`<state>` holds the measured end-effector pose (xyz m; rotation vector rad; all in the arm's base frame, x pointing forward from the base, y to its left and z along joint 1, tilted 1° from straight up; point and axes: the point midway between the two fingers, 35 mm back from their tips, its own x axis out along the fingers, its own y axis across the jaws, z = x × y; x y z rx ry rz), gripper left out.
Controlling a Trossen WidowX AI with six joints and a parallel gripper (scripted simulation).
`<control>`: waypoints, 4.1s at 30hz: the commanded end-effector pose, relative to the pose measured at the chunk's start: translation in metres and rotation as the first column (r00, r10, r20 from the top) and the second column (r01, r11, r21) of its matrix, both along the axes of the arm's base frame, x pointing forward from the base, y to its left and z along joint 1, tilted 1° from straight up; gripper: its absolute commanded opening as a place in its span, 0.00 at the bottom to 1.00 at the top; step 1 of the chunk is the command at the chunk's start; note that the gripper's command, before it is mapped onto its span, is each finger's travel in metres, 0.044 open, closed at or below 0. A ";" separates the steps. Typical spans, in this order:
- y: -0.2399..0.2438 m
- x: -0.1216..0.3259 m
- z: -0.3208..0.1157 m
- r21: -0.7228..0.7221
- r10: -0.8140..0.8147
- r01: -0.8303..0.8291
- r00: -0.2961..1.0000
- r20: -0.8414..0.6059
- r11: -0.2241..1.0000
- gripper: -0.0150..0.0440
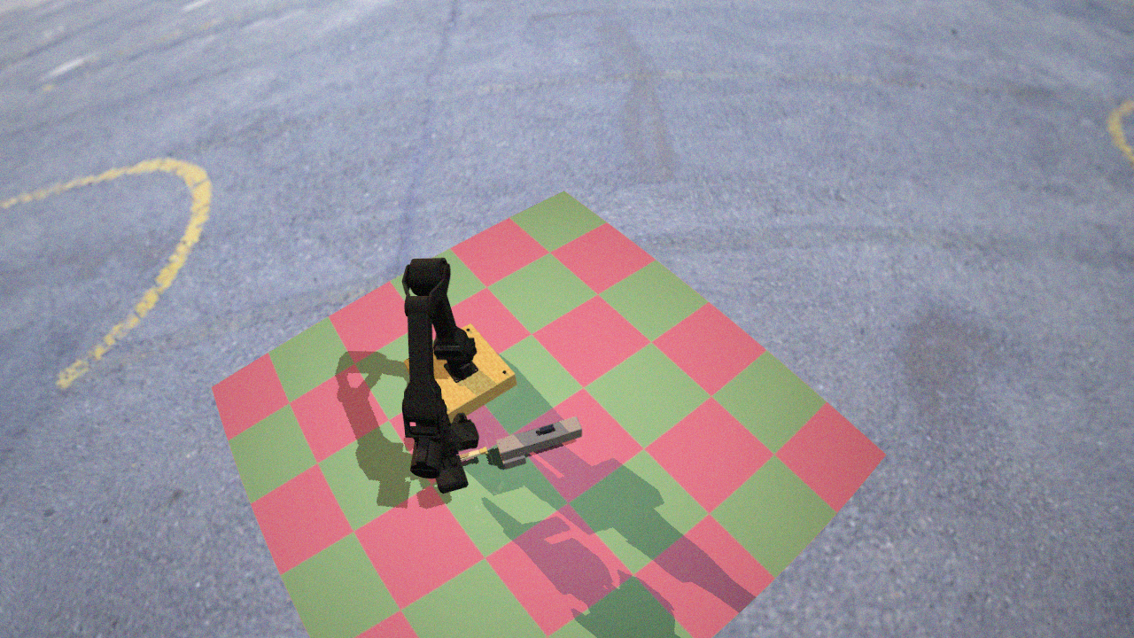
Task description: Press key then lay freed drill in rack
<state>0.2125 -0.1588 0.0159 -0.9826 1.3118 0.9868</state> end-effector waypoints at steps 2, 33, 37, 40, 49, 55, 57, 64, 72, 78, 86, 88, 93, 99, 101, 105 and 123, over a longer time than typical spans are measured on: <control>0.000 0.000 0.004 -0.005 0.001 -0.001 1.000 0.004 1.000 0.25; 0.003 -0.002 0.013 -0.005 0.001 -0.001 1.000 0.004 1.000 0.25; 0.003 -0.003 0.014 -0.005 0.001 -0.001 1.000 0.004 1.000 0.25; 0.003 -0.003 0.015 -0.005 0.001 -0.001 1.000 0.004 1.000 0.25; 0.004 -0.003 0.018 -0.005 0.001 -0.001 1.000 0.004 1.000 0.25; 0.004 -0.003 0.020 -0.005 0.001 -0.001 1.000 0.004 1.000 0.25; 0.004 -0.003 0.020 -0.005 0.001 -0.001 1.000 0.004 1.000 0.25; 0.004 -0.003 0.022 -0.005 0.001 -0.001 1.000 0.004 1.000 0.25; 0.004 -0.003 0.025 -0.005 0.001 -0.001 1.000 0.004 1.000 0.25; 0.004 -0.003 0.026 -0.005 0.001 -0.001 1.000 0.004 1.000 0.25; 0.003 -0.003 0.028 -0.005 0.001 -0.001 1.000 0.004 1.000 0.25; 0.003 -0.003 0.029 -0.005 0.001 -0.001 1.000 0.004 1.000 0.25; 0.003 -0.003 0.030 -0.005 0.001 -0.001 1.000 0.004 1.000 0.25; 0.003 -0.002 0.031 -0.005 0.001 -0.001 1.000 0.004 1.000 0.25; 0.003 -0.002 0.032 -0.005 0.001 -0.001 1.000 0.004 1.000 0.25; 0.002 -0.002 0.032 -0.005 0.001 -0.001 1.000 0.004 1.000 0.25; 0.001 0.000 0.036 -0.005 0.001 -0.001 1.000 0.004 1.000 0.25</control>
